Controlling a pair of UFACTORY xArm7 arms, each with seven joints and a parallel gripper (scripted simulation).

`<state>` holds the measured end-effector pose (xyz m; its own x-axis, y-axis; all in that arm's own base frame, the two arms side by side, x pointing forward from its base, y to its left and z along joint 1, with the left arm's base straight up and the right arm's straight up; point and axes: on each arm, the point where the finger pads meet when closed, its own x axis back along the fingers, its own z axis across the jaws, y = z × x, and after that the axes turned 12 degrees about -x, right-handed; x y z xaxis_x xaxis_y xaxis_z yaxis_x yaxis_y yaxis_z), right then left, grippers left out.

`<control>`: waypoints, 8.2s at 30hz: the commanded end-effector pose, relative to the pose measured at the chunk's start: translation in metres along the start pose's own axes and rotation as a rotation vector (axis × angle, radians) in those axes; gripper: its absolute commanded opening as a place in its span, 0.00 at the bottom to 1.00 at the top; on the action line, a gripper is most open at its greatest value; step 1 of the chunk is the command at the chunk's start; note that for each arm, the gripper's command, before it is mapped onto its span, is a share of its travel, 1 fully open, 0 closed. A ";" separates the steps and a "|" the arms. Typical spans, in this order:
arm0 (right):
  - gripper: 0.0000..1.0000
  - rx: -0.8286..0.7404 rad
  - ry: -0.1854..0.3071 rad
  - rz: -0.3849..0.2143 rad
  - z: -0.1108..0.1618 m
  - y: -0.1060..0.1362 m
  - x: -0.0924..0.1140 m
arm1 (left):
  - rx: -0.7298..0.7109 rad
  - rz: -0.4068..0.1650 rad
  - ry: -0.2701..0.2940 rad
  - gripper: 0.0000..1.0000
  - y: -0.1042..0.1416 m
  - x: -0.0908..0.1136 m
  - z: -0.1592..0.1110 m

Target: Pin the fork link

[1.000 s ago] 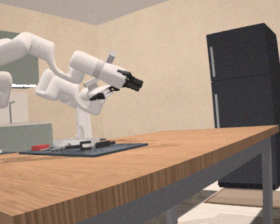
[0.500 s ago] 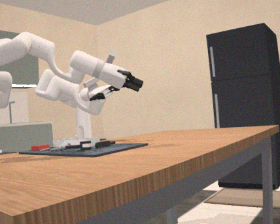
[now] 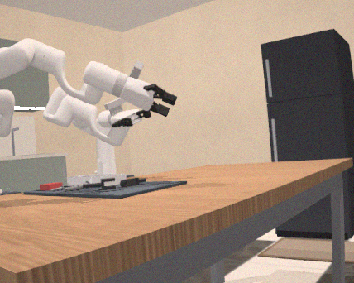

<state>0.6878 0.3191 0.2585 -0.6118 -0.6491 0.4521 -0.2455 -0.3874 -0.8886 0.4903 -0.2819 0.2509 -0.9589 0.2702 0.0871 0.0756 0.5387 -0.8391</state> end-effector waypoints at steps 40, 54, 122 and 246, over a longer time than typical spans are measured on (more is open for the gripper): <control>1.00 -0.301 0.232 -0.219 0.202 0.112 0.178 | 0.473 -0.411 -0.256 1.00 0.023 -0.034 0.040; 1.00 -0.382 0.285 -0.266 0.228 0.140 0.222 | 0.624 -0.546 -0.335 1.00 0.033 -0.043 0.054; 1.00 -0.729 0.507 -0.425 0.280 0.246 0.400 | 1.529 -1.330 -0.806 1.00 0.080 -0.109 0.134; 1.00 -1.563 1.001 -0.565 0.175 0.406 0.730 | 1.738 -1.512 -0.915 1.00 0.091 -0.124 0.152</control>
<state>0.2886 -0.4220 0.2381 -0.2500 0.0853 0.9645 -0.5704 0.7919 -0.2179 0.5732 -0.3872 0.0799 0.0004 -0.0001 1.0000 -0.1855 -0.9826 -0.0001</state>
